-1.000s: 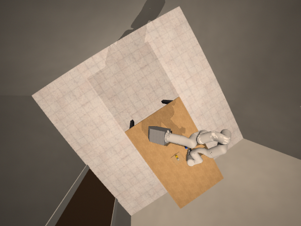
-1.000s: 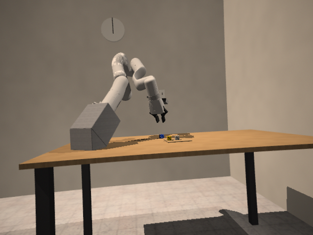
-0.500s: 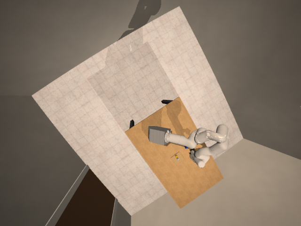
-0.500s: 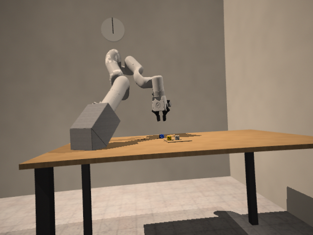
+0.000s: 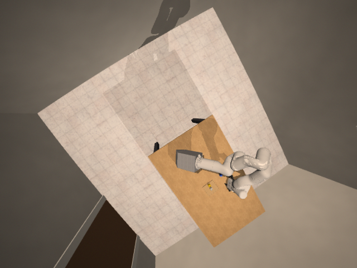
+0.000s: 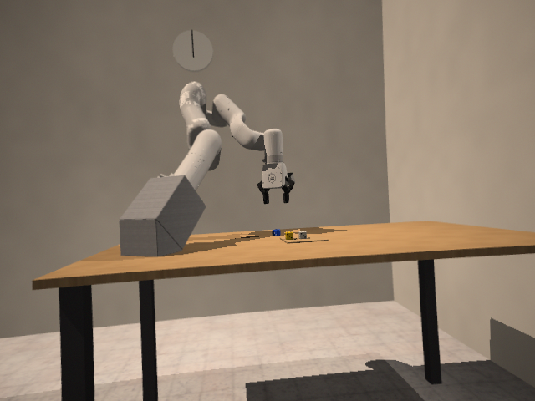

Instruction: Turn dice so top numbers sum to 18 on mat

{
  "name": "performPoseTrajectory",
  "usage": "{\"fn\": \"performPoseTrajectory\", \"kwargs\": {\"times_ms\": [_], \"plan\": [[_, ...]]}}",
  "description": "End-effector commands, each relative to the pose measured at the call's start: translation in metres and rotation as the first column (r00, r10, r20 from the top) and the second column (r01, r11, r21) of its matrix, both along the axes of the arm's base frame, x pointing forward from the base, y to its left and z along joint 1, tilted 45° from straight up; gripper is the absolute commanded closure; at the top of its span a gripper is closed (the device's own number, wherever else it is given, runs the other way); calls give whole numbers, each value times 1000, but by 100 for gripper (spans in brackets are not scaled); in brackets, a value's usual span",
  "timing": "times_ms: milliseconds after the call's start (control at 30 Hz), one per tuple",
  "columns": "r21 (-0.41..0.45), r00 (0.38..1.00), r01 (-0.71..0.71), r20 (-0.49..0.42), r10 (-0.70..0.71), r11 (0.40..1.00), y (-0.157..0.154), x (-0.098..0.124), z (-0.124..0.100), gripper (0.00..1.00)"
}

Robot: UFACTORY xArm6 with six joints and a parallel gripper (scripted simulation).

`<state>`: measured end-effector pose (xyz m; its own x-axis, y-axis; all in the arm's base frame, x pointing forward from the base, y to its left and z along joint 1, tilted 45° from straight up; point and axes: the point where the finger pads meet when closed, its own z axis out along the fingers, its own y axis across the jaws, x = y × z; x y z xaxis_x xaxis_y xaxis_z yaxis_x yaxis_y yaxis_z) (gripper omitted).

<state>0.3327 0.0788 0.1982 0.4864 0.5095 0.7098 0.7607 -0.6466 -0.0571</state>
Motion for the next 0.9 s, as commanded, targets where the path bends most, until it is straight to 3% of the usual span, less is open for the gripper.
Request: {"fn": "performPoseTrajectory", "kwargs": {"times_ms": [0, 167, 333, 433, 500, 733, 867], "plan": [[-1, 1000, 0, 2, 0, 1000, 0, 1, 1, 0], [13, 1000, 22, -15, -21, 1000, 0, 1, 0, 0], [92, 979, 167, -135, -154, 982, 3, 3, -4, 0], [99, 974, 184, -149, -168, 978, 3, 3, -4, 0], [135, 945, 273, -226, -238, 952, 4, 4, -7, 0], [178, 868, 424, -359, -342, 888, 7, 5, -12, 0], [194, 792, 532, -457, -404, 824, 8, 6, -16, 0]]}}
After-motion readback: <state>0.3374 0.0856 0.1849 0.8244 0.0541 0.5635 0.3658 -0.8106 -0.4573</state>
